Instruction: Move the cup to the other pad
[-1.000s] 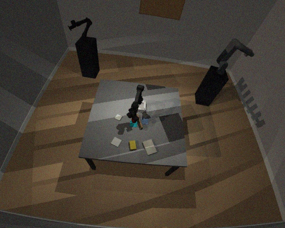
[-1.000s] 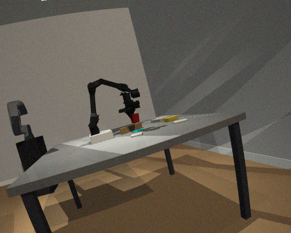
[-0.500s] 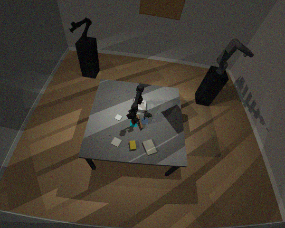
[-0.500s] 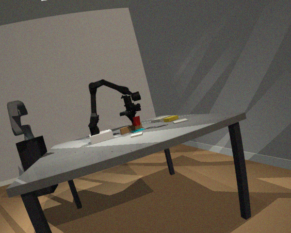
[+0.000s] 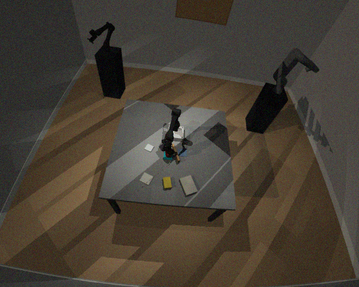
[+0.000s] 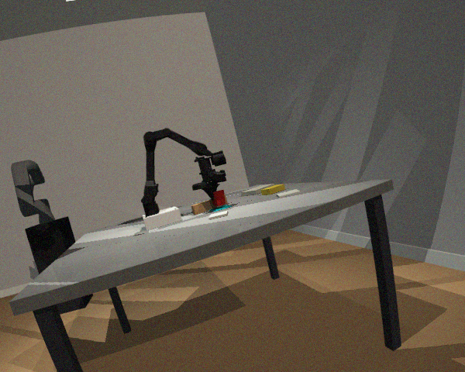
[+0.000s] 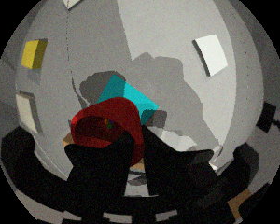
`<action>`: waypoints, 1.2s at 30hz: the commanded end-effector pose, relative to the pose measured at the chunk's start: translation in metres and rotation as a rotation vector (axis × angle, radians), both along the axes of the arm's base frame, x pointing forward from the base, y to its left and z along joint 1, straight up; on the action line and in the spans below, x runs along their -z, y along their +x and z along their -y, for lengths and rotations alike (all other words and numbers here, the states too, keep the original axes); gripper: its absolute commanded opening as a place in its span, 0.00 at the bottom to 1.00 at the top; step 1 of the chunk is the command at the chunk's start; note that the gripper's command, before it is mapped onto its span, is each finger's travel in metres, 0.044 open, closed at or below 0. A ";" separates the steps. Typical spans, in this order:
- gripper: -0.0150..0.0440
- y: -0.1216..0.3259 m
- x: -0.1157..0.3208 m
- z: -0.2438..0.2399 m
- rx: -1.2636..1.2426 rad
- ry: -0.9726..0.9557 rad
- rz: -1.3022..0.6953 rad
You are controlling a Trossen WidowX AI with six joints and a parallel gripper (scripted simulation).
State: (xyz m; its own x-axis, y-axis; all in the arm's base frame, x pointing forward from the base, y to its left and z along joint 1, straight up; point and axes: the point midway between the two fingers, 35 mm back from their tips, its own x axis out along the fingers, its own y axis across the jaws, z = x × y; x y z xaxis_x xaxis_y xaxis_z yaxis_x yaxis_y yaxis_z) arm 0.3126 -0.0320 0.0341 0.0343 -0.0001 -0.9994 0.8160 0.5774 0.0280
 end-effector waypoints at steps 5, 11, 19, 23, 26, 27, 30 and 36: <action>0.25 -0.003 0.011 0.001 -0.004 -0.004 -0.008; 0.25 -0.001 0.008 0.000 0.000 0.000 -0.003; 0.25 -0.001 0.008 0.000 0.000 0.000 -0.003; 0.43 -0.001 0.008 0.000 0.000 0.000 -0.003; 0.47 -0.001 0.008 0.000 0.000 0.000 -0.003; 0.47 -0.001 0.008 0.000 0.000 0.000 -0.003; 0.47 -0.001 0.008 0.000 0.000 0.000 -0.003; 0.47 -0.001 0.001 0.000 -0.001 0.000 -0.004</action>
